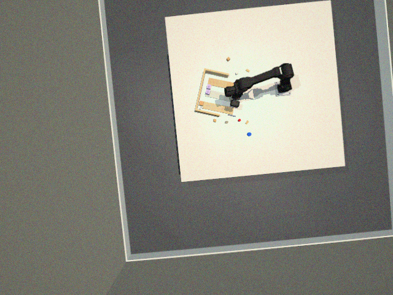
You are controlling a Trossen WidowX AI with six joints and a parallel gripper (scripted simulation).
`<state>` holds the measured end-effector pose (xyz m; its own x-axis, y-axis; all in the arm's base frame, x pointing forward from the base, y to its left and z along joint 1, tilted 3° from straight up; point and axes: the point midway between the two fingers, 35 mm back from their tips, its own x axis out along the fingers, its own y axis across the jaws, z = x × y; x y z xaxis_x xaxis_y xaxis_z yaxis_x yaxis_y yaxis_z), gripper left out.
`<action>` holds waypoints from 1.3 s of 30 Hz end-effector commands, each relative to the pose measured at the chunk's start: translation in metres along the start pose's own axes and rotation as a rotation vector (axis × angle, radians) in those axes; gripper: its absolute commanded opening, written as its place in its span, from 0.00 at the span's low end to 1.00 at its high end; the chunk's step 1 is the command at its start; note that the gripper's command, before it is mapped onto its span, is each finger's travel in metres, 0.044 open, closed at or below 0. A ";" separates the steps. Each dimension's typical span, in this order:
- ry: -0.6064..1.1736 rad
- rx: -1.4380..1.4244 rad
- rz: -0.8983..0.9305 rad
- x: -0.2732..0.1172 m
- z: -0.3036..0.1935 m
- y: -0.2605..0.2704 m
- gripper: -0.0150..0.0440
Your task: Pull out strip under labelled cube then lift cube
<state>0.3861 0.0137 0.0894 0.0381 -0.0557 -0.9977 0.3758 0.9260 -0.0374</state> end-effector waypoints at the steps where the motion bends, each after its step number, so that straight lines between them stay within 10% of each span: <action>1: 0.002 0.006 0.004 0.007 0.000 0.001 0.25; 39: 0.002 0.006 0.004 0.049 0.000 0.001 0.25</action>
<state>0.3883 0.0117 0.0409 0.0364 -0.0560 -0.9978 0.3809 0.9238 -0.0379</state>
